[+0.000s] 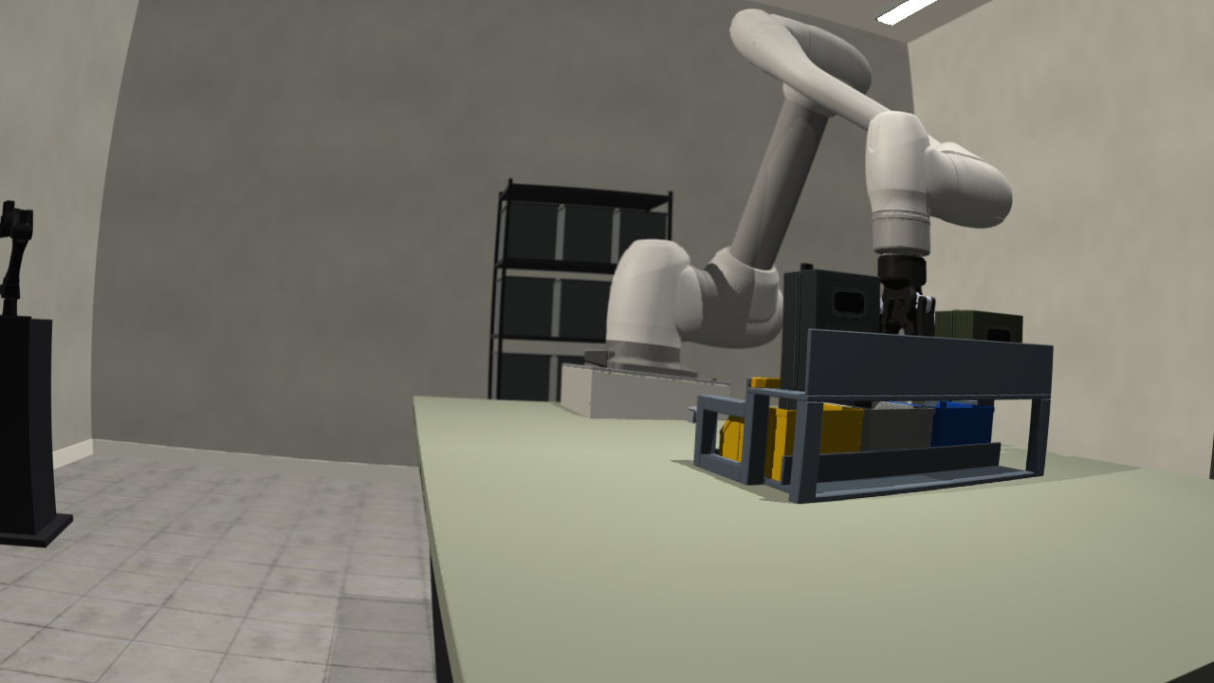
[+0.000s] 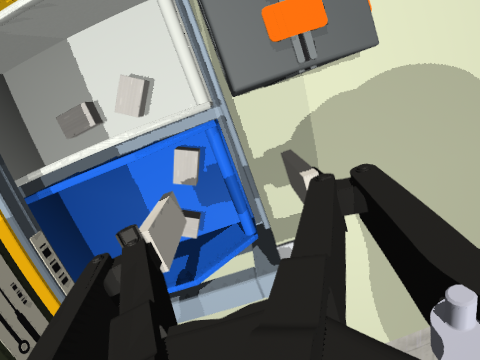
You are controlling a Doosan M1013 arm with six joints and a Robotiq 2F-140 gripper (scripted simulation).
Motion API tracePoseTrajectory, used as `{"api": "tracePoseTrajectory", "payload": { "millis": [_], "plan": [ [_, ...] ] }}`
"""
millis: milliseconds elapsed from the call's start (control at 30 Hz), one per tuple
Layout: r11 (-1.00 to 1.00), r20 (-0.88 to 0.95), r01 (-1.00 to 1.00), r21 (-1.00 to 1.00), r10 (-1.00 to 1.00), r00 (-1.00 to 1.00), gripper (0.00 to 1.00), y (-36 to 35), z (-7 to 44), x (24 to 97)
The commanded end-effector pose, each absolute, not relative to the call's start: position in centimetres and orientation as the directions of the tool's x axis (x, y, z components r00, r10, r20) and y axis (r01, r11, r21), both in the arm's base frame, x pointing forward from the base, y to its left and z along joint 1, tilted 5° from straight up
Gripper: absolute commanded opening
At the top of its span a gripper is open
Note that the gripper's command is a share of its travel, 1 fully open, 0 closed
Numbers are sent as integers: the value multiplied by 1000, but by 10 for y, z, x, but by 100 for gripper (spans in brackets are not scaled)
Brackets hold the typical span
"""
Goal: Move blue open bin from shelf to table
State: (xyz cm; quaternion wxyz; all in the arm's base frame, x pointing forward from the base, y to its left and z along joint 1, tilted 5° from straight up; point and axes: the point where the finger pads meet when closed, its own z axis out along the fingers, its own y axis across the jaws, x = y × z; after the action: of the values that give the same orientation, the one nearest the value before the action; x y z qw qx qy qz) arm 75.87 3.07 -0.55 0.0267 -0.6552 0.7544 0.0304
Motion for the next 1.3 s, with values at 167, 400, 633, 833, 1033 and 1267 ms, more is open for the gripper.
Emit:
{"api": "tracePoseTrajectory", "payload": {
  "millis": [167, 400, 633, 833, 1033, 1267],
  "plan": [
    [140, -80, -990, 11, -987, -140, 57, 31, -5, 759],
    [140, -80, -990, 11, -987, -140, 57, 31, -4, 759],
    [140, -80, -990, 11, -987, -140, 57, 30, 0, 759],
    [140, -80, -990, 11, -987, -140, 57, 30, 0, 759],
    [140, -80, -990, 11, -987, -140, 57, 30, 1, 759],
    [140, -80, -990, 11, -987, -140, 57, 30, 2, 759]
  ]
}}
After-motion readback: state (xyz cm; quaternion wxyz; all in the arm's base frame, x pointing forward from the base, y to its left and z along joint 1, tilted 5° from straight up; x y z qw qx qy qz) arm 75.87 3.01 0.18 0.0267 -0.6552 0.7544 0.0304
